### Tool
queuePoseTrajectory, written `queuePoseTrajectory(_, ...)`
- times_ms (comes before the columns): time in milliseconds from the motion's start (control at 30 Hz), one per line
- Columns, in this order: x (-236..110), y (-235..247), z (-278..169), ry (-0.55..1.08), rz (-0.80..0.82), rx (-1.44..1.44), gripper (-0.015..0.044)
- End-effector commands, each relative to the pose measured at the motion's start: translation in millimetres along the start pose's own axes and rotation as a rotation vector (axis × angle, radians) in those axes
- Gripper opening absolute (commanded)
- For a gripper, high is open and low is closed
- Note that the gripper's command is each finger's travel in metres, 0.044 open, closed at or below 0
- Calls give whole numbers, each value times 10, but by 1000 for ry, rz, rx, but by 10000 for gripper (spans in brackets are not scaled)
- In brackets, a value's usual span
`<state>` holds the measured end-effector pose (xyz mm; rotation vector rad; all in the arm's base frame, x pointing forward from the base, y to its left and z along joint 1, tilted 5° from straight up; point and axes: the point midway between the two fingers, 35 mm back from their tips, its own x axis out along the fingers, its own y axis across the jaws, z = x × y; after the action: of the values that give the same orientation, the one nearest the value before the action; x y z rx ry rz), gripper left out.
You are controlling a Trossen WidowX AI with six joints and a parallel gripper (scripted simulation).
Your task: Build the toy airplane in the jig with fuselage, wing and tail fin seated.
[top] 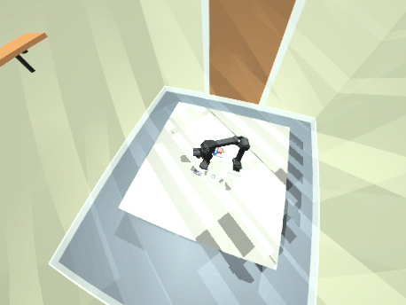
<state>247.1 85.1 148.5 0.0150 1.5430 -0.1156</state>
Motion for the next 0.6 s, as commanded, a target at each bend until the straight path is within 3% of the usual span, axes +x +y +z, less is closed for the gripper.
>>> queuePoseTrajectory(0,18,-62,83,-1,-4,-5,0)
queuePoseTrajectory(567,86,-413,384,-3,-6,-22,0)
